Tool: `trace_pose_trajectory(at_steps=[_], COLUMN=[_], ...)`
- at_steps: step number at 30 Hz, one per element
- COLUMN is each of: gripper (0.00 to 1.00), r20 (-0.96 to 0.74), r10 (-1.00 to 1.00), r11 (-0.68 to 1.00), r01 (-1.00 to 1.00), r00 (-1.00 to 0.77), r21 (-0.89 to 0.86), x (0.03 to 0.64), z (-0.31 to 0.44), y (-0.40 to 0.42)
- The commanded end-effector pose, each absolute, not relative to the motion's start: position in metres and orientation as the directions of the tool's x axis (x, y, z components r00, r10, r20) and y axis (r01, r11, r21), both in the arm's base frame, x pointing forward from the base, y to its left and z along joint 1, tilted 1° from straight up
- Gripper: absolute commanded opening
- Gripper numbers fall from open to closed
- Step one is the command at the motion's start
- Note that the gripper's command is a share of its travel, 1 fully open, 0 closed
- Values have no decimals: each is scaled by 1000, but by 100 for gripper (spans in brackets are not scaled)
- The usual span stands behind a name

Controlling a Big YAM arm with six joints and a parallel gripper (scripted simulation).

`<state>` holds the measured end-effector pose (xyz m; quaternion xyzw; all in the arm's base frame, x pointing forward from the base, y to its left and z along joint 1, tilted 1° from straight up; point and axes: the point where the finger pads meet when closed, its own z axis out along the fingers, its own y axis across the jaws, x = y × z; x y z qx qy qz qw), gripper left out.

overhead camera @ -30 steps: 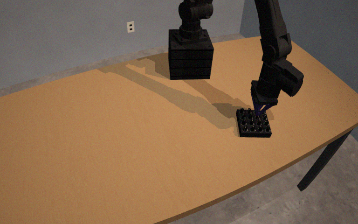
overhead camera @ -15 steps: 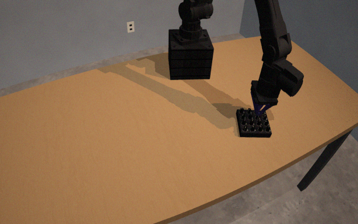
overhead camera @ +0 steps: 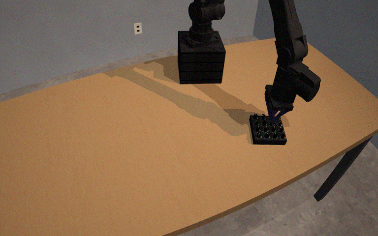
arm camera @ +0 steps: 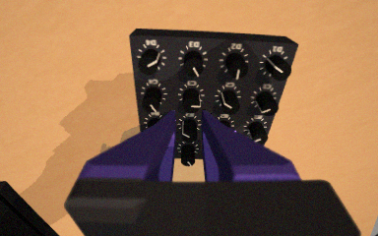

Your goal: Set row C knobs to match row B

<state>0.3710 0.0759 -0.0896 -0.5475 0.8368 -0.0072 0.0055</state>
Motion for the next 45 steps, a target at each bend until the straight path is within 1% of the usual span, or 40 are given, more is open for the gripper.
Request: trace_pose_trajectory(at_steps=[1, 13, 22, 45], gripper=[18, 18, 18, 18], r20=[-12, -12, -17, -10], r10=[-918, -918, -918, -918], r11=[397, 397, 397, 397], r01=[-918, -918, -917, -918], r00=[-396, -396, -396, -396], r21=[-28, -28, -35, -26], x=[376, 376, 388, 382], z=[-88, -88, -86, -89], y=[74, 75, 78, 77])
